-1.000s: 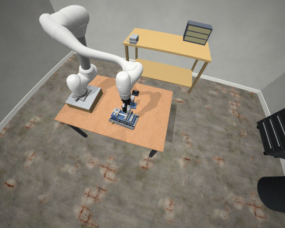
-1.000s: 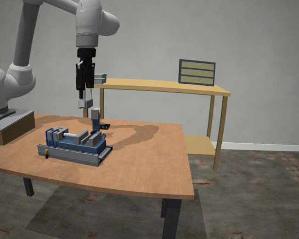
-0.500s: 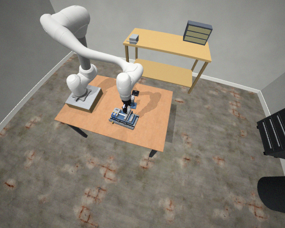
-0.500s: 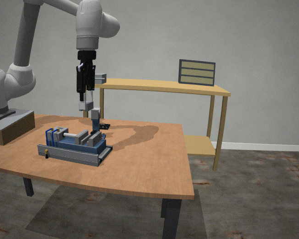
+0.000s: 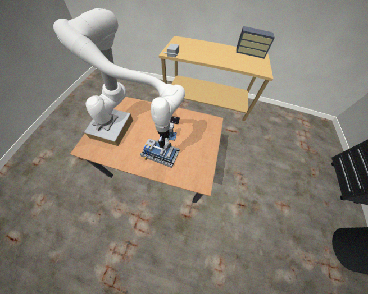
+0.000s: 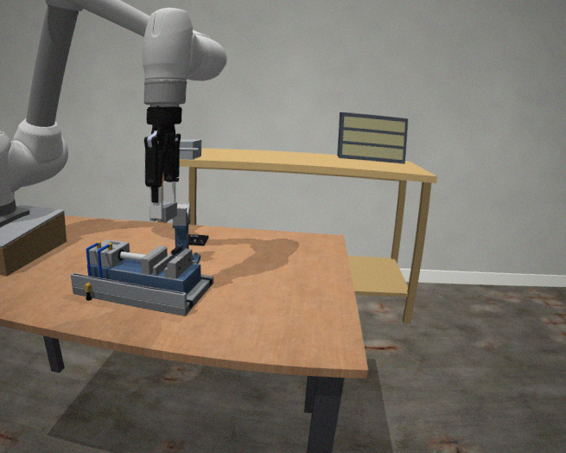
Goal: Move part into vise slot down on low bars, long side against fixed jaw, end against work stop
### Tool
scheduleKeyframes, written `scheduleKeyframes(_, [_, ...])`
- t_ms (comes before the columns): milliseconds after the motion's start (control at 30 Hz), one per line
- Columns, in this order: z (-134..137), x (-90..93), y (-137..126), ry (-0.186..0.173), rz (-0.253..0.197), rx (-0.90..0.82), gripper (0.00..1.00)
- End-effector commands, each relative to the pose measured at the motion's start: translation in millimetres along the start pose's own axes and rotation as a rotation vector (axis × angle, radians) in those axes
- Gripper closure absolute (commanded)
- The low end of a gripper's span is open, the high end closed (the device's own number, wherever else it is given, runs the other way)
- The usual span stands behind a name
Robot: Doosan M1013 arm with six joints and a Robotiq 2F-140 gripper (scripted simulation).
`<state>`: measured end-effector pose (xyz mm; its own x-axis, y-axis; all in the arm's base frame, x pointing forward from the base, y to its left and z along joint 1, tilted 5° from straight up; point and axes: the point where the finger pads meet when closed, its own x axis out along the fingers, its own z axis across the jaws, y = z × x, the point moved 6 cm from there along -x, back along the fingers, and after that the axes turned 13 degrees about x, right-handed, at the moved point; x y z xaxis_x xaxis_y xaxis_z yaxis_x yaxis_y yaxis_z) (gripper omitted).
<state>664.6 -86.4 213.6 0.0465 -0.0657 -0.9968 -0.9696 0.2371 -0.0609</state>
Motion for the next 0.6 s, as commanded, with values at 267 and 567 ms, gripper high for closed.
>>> scheduleKeyframes(267, [-2, 24.9, 1, 0.0, 0.001, 0.009, 1.0])
scheduleKeyframes(567, [-2, 36.8, 1, 0.0, 0.001, 0.009, 1.0])
